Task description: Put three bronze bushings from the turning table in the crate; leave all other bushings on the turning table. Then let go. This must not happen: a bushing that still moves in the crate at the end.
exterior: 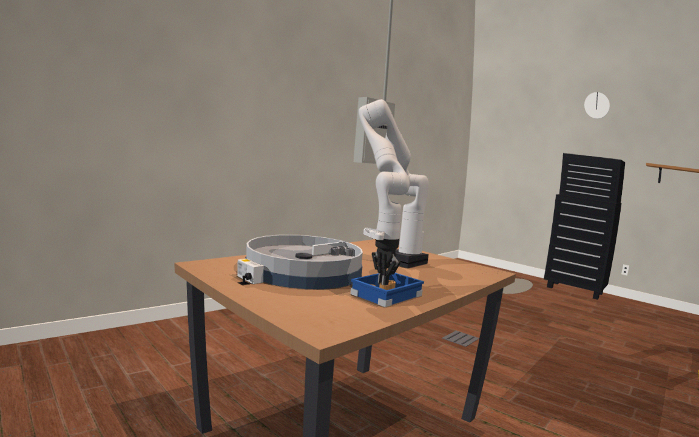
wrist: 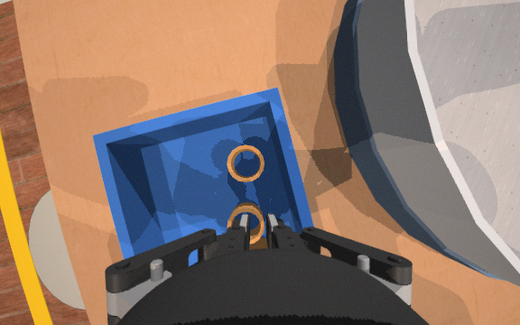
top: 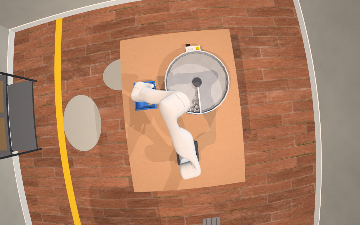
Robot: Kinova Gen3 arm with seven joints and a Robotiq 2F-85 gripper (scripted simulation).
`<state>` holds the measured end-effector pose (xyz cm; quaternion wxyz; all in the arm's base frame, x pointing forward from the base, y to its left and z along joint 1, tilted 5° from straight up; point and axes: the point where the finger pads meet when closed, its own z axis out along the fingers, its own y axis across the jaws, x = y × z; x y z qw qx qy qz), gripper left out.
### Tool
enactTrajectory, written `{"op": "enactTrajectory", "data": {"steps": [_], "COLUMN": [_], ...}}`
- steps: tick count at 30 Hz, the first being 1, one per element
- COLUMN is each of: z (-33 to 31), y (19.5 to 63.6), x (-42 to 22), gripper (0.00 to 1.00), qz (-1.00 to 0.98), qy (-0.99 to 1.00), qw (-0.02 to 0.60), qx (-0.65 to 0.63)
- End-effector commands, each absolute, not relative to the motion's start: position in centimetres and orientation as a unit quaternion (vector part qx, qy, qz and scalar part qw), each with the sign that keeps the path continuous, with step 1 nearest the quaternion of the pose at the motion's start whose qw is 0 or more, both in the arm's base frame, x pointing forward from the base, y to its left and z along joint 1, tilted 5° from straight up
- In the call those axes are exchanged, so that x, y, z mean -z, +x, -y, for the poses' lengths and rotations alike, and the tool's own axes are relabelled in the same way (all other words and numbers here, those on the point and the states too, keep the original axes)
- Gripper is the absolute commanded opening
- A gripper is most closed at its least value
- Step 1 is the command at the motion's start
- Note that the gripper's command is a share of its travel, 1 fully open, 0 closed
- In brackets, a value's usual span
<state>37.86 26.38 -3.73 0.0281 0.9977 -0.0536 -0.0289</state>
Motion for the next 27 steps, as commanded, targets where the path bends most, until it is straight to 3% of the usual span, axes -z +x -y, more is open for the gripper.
{"op": "enactTrajectory", "data": {"steps": [1, 27], "z": [-26.41, -26.4], "y": [37.97, 38.0], "x": [3.59, 2.91], "gripper": [0.16, 0.16], "qz": [0.054, 0.054], "qy": [0.998, 0.998], "qw": [0.027, 0.027], "qx": [0.027, 0.028]}}
